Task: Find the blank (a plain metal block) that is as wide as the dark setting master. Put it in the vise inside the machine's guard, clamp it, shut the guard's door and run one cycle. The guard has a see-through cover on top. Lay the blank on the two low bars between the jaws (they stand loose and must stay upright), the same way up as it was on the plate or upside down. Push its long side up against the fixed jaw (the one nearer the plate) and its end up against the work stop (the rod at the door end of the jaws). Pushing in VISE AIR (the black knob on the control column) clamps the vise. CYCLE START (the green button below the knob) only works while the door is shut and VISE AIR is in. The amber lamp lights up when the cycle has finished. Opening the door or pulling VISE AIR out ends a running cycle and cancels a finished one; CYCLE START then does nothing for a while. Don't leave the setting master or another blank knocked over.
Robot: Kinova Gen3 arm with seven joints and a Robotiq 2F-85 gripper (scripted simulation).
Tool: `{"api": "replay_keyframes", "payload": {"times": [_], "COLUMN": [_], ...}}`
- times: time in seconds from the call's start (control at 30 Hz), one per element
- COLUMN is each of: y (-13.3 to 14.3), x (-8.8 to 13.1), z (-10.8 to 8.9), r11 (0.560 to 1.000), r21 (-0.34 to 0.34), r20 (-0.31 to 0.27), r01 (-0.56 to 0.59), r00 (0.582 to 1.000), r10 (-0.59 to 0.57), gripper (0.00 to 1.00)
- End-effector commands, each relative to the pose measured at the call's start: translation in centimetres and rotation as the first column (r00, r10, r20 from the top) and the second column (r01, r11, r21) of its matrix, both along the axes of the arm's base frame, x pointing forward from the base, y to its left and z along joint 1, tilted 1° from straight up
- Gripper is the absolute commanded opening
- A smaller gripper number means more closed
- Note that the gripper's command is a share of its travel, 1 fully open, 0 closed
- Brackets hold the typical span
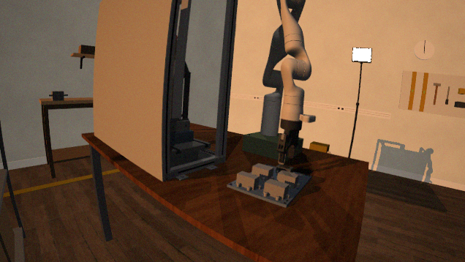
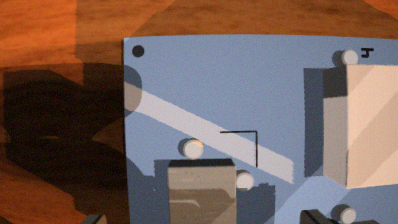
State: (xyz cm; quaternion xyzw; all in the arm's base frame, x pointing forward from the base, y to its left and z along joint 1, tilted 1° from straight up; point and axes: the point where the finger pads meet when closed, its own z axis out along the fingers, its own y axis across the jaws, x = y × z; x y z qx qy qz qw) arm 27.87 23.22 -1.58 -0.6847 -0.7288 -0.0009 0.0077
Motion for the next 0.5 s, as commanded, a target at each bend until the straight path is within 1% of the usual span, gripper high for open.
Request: {"api": "replay_keyframes", "payload": {"times": [0.0, 0.47], "y": [0.02, 0.03], "x": [0.02, 0.01], "z": [-0.54, -0.84], "r11": [1.000, 1.000], "r21": [0.001, 0.001], "r20": [0.001, 0.001], "r01": [0.000, 0.000], "r00": [1.000, 1.000], "r10": [0.000, 0.000], "gripper": [1.00, 1.00]}}
